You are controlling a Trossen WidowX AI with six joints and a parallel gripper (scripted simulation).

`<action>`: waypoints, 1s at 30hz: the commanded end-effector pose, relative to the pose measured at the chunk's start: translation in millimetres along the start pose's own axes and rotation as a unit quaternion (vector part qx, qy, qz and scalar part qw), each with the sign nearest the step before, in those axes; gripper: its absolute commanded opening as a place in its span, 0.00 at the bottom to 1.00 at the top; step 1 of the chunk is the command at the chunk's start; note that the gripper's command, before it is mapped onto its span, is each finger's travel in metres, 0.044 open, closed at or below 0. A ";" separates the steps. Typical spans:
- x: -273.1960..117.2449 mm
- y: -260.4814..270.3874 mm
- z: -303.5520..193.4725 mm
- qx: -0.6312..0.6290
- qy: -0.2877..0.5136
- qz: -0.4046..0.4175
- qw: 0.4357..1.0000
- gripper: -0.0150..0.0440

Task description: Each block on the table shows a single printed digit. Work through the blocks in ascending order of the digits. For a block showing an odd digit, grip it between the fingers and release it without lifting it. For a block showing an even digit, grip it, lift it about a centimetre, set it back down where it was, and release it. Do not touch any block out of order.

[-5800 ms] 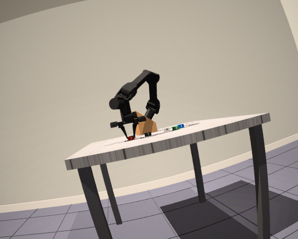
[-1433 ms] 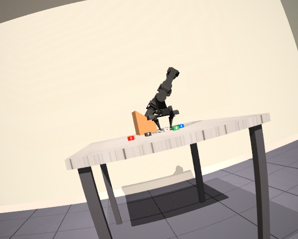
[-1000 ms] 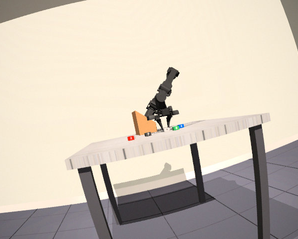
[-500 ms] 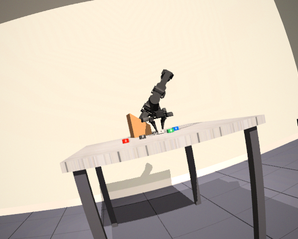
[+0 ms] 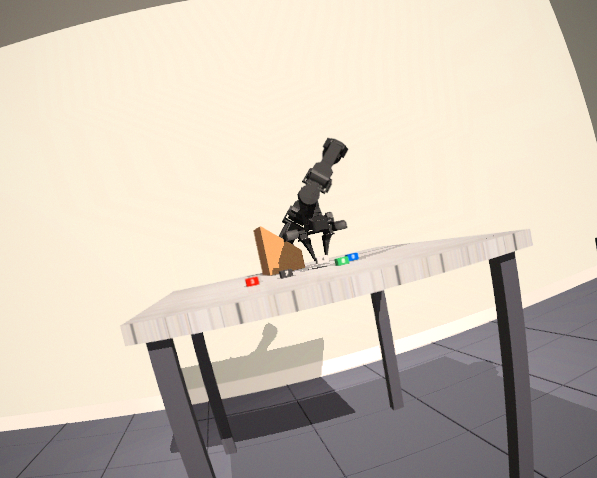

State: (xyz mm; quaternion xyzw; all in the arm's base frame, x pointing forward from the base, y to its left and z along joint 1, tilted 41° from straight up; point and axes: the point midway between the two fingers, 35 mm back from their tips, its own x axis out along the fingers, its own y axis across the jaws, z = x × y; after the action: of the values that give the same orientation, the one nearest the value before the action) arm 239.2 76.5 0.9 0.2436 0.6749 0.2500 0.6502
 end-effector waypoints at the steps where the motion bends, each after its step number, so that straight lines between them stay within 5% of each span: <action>1: -0.9 0.6 0.2 -0.002 -0.001 0.000 1.000 0.46; 26: 14.2 0.7 0.1 -0.002 -0.001 0.001 1.000 0.46; 30: 14.2 0.7 0.1 -0.002 -0.001 0.001 1.000 0.64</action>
State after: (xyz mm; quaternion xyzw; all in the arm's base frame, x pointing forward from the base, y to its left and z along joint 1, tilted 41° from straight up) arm 239.1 85.5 -9.0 0.2394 0.6733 0.2514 0.6528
